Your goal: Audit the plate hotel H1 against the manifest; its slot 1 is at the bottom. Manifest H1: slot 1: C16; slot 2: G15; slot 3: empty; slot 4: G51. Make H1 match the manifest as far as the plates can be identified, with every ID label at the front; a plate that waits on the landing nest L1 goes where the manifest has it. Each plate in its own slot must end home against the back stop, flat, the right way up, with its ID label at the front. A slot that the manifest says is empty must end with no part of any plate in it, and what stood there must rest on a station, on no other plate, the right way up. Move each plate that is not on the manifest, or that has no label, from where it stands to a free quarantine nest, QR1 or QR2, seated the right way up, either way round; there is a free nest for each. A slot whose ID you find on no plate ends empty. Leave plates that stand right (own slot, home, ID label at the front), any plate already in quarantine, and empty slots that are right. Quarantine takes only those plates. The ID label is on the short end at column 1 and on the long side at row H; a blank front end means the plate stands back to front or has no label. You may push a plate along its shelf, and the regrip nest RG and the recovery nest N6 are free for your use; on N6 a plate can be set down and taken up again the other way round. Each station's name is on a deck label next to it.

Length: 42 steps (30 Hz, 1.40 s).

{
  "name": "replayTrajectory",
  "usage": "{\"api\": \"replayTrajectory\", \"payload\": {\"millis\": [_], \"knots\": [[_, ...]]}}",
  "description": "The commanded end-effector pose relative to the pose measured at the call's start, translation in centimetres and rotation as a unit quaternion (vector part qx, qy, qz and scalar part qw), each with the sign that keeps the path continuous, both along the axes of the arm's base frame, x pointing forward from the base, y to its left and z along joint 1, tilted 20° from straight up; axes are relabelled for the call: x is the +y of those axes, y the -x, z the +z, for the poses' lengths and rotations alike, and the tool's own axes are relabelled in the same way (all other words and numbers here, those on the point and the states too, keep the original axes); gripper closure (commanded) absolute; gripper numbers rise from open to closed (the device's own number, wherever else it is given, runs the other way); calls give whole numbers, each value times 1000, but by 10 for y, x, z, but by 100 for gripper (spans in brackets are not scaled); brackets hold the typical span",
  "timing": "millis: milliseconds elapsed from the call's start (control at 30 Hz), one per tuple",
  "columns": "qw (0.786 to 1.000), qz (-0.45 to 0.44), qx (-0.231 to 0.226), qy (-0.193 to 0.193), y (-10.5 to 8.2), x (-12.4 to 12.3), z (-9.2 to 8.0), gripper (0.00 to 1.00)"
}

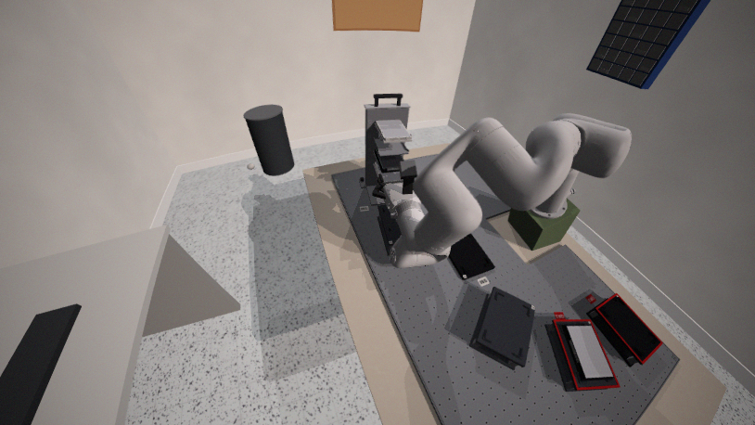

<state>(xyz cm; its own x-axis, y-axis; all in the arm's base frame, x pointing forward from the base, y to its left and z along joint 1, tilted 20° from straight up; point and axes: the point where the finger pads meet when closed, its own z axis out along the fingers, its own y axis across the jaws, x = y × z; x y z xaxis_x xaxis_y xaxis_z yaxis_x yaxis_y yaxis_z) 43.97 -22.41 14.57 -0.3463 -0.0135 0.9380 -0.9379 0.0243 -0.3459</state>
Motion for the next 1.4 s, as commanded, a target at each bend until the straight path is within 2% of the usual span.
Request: {"api": "replayTrajectory", "payload": {"millis": [0, 767, 800, 1367], "knots": [[1000, 0, -1, 0, 0, -2, 1, 100], [1000, 0, -1, 0, 0, -2, 0, 100], [1000, 0, -1, 0, 0, -2, 0, 0], [1000, 0, -1, 1, 0, -2, 0, 0]]}}
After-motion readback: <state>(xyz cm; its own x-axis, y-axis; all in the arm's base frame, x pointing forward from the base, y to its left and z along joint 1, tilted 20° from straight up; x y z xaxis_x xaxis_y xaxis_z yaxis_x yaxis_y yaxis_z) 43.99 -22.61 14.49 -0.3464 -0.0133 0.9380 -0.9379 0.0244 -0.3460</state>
